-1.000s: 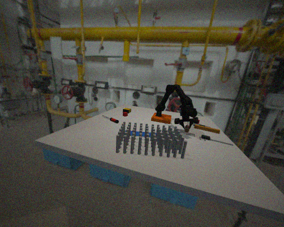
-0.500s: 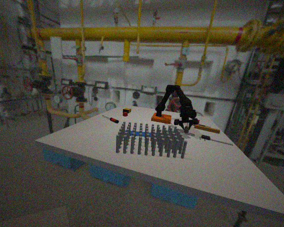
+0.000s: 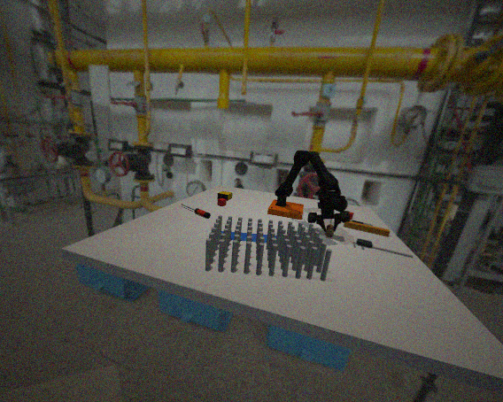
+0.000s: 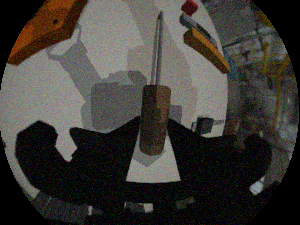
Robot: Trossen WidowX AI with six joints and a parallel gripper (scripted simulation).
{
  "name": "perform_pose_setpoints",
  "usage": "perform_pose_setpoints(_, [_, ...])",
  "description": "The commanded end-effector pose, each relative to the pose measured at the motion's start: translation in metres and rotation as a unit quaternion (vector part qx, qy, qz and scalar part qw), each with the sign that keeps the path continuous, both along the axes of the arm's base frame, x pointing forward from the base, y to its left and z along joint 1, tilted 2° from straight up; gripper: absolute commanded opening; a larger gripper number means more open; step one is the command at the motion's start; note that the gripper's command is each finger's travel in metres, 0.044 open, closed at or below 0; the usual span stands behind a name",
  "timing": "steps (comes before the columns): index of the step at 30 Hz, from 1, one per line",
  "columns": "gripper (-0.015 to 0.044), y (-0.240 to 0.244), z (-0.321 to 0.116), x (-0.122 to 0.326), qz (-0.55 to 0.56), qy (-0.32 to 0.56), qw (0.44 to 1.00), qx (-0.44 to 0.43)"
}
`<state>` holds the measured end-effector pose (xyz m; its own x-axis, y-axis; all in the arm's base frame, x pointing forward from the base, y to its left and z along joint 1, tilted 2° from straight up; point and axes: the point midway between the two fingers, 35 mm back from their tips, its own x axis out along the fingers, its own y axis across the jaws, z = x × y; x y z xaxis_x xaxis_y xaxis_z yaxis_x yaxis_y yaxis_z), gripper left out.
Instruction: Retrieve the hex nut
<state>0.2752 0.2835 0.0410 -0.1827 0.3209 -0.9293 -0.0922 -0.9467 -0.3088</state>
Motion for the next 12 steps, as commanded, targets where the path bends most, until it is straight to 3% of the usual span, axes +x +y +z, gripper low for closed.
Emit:
perform_pose_setpoints(1, [0.0158, 0.0001, 0.0006, 0.0002, 0.000, 0.000, 1.000, 0.000])
perform_pose_setpoints(12, [0.0440, 0.0001, 0.0006, 0.0002, 0.000, 0.000, 1.000, 0.000])
